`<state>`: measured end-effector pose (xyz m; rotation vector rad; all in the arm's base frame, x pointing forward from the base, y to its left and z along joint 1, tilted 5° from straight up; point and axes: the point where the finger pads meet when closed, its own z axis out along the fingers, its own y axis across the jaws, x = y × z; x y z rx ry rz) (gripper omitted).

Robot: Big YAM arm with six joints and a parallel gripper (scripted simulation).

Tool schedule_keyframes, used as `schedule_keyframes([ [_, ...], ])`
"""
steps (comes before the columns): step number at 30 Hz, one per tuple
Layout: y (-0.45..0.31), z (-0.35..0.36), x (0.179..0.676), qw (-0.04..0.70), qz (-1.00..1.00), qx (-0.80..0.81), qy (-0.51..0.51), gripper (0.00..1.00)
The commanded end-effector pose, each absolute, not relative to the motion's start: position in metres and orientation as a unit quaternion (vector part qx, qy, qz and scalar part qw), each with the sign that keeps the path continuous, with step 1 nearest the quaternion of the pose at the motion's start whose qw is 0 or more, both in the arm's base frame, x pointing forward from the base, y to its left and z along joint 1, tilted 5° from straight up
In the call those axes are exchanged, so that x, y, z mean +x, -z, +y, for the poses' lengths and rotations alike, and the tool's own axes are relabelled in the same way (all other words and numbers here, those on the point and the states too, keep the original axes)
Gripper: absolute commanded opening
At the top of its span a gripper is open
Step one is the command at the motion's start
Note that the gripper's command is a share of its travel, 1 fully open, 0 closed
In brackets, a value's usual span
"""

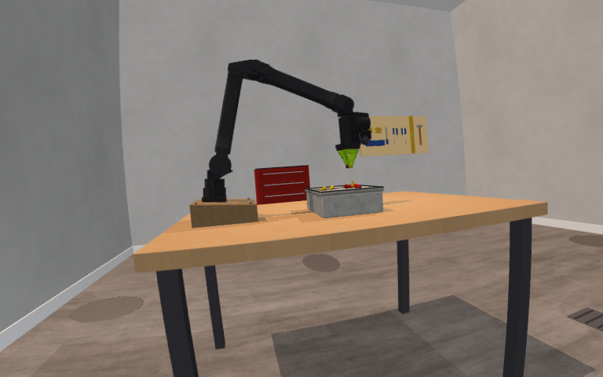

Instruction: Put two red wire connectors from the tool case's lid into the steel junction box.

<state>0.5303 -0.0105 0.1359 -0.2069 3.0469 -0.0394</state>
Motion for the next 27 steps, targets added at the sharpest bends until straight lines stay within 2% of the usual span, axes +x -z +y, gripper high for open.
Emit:
schedule_keyframes([
  [1,-0.135,-0.007,0.536,0.039,0.997,-0.067,0.012,0.1],
  [18,-0.127,0.024,0.528,0.033,0.997,-0.068,0.012,0.1],
  [27,-0.134,0.091,0.526,0.048,0.997,-0.068,0.012,0.1],
])
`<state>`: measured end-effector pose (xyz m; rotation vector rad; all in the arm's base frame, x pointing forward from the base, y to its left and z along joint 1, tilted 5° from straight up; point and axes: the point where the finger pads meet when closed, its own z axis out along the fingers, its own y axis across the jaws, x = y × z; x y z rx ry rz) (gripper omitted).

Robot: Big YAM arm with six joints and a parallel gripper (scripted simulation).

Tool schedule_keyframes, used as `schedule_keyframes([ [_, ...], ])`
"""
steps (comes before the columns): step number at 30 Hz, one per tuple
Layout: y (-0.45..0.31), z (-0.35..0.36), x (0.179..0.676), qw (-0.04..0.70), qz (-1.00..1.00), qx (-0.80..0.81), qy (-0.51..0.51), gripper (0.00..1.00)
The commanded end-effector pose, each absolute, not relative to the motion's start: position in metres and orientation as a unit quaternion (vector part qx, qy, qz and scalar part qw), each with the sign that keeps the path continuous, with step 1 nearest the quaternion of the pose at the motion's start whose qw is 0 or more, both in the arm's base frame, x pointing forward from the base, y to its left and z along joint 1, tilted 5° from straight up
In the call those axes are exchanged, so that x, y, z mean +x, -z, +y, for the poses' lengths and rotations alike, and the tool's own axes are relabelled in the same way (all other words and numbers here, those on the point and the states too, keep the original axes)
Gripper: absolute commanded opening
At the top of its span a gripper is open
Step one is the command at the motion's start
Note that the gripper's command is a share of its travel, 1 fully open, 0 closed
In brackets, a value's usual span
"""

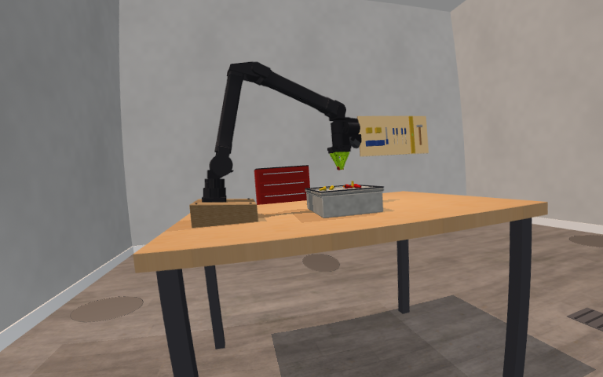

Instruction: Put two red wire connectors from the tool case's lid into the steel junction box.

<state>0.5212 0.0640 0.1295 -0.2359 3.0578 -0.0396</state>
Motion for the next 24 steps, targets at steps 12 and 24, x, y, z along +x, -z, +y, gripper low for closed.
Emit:
schedule_keyframes([
  [12,-0.139,0.183,0.524,0.053,0.996,-0.068,0.009,0.1],
  [24,-0.139,0.239,0.518,0.053,0.996,-0.068,0.007,0.1],
])
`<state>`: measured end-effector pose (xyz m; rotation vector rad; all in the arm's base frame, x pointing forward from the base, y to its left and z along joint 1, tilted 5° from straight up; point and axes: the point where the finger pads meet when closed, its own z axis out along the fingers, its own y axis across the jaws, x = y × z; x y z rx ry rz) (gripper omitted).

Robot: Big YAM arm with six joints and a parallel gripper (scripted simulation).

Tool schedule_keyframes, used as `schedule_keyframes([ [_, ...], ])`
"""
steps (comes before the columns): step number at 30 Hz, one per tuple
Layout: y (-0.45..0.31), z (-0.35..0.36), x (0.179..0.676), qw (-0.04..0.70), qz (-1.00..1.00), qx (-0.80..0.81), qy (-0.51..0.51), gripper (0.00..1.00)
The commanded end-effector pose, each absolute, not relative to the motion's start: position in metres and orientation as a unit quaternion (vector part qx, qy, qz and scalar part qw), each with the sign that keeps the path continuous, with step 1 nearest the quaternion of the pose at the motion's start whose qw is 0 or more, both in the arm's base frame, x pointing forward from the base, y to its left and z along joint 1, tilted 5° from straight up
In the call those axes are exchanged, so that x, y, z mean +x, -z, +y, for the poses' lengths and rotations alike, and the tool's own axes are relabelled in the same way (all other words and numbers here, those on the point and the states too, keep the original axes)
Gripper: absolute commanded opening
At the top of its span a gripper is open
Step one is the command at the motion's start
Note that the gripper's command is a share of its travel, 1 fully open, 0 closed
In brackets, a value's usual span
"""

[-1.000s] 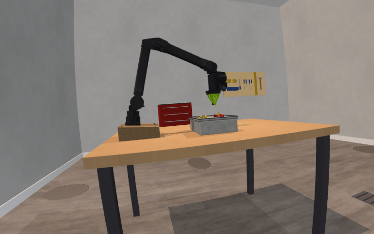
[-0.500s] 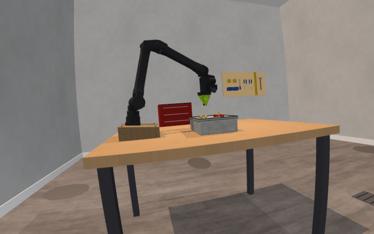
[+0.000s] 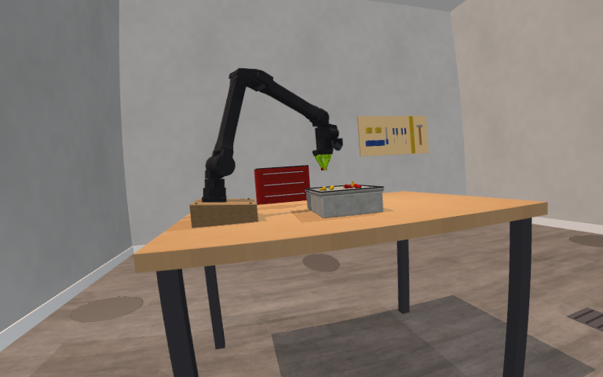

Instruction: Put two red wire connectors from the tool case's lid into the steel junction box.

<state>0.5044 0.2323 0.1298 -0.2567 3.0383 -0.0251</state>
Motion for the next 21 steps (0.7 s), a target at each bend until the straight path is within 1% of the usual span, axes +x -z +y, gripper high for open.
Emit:
schedule_keyframes([
  [1,-0.139,0.239,0.518,0.053,0.996,-0.068,0.007,0.1],
  [21,-0.128,0.23,0.514,0.042,0.997,-0.063,0.011,0.1],
])
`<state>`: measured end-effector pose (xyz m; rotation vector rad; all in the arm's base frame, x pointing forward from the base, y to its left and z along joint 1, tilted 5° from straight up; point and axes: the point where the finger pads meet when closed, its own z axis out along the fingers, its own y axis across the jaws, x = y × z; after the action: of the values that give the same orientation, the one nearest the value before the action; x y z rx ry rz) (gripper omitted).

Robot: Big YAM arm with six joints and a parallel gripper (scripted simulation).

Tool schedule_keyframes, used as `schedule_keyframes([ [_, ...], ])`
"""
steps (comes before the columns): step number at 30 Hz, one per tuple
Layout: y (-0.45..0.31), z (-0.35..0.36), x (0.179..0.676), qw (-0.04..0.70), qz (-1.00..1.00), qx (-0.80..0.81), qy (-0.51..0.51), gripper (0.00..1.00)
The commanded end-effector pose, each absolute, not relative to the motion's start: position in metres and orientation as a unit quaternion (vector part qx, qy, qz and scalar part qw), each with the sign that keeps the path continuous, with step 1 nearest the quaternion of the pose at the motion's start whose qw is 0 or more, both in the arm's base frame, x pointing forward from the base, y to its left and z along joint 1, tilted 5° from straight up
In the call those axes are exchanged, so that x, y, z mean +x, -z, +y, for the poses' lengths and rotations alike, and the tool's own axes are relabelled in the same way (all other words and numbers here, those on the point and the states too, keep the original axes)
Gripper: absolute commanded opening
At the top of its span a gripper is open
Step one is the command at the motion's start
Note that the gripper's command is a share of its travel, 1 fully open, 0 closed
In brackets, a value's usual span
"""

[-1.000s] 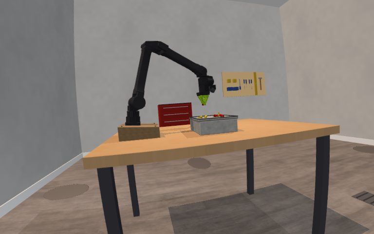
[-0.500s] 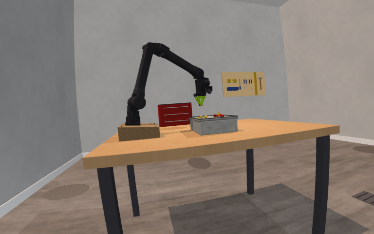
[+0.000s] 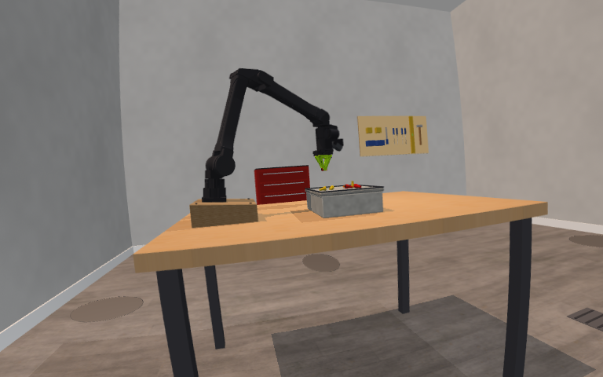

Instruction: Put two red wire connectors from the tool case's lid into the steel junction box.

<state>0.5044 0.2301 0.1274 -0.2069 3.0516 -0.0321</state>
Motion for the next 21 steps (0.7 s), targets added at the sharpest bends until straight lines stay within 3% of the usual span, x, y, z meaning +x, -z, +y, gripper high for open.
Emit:
schedule_keyframes([
  [1,-0.127,0.23,0.513,0.041,0.997,-0.064,0.011,0.1],
  [21,-0.083,0.226,0.511,0.037,0.997,-0.067,0.013,0.1],
])
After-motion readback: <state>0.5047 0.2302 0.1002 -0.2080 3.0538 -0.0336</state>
